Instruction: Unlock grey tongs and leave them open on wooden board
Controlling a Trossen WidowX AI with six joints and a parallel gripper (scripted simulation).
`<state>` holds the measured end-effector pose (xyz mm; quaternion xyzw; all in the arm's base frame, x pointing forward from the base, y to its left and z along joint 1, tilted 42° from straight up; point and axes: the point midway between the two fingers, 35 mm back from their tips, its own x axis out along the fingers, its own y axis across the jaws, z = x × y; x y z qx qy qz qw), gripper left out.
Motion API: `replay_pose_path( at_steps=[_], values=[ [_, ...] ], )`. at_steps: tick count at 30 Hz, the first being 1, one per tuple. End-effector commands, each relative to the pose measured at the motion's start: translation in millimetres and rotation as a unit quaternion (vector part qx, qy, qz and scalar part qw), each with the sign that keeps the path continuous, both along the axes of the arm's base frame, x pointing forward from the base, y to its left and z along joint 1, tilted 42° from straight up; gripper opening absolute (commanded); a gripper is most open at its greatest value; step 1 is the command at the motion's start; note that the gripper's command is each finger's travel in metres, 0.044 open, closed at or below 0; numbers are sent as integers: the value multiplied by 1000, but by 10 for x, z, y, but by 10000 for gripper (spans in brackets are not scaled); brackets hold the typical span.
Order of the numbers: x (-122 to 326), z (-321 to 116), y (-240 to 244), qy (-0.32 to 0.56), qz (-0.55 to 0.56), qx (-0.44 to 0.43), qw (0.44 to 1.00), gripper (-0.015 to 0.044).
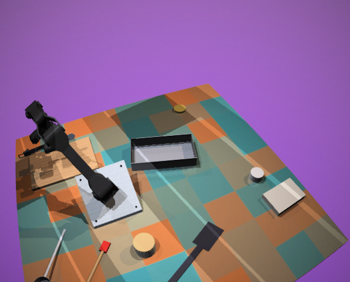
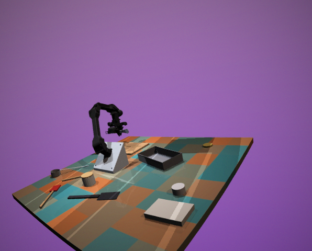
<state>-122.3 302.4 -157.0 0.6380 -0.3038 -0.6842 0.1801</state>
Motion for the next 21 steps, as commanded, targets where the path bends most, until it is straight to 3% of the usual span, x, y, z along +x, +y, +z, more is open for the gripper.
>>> replay_pose_path(
  at_steps=[1, 21],
  values=[
    [-16, -68, -66, 1, -4, -4, 1000, -150],
    [-61, -319, -277, 1, -4, -4, 1000, -150]
  ],
)
